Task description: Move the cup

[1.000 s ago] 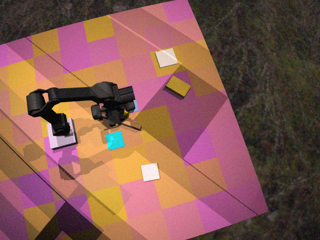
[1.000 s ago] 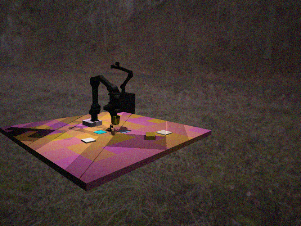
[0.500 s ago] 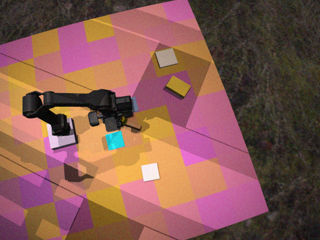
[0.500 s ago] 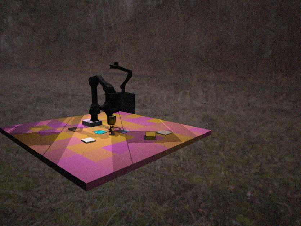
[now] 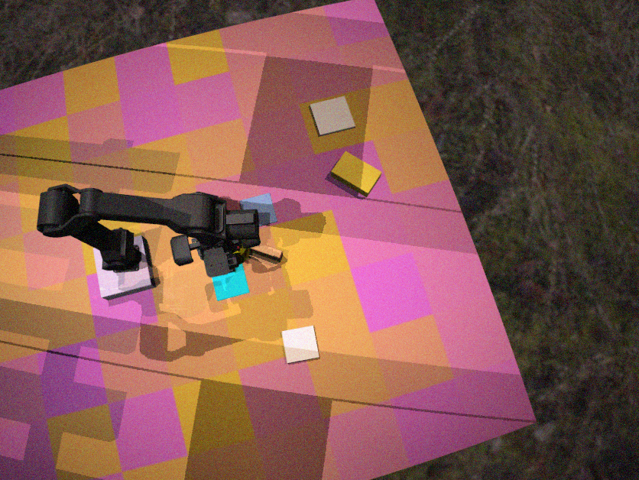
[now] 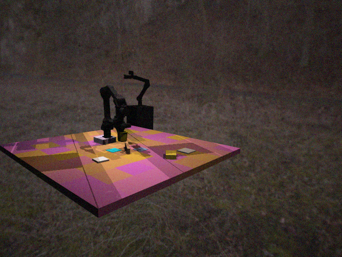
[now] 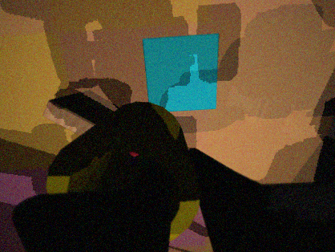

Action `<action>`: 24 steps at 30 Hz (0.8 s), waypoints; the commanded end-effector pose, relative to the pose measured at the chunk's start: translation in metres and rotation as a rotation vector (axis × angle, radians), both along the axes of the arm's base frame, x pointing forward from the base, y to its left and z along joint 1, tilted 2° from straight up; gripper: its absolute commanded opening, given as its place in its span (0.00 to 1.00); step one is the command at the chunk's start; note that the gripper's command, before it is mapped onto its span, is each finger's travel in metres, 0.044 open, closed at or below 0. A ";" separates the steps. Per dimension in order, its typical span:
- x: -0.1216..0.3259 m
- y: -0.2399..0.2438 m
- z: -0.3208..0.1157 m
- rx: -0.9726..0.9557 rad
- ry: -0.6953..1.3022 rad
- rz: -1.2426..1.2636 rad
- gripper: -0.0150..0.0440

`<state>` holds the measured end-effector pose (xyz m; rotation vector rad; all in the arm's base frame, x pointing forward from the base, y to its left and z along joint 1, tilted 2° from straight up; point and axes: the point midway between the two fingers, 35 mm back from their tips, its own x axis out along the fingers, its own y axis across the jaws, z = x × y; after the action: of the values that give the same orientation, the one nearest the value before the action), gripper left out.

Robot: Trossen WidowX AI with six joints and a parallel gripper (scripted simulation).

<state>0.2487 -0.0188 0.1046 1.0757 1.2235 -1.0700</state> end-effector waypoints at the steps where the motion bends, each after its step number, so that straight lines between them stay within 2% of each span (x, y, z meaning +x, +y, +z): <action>1: -0.004 -0.006 0.000 0.003 0.002 0.004 0.25; 24: -0.024 -0.042 0.001 -0.001 0.003 0.004 0.25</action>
<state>0.2283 -0.0579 0.1058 1.0720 1.2226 -1.0734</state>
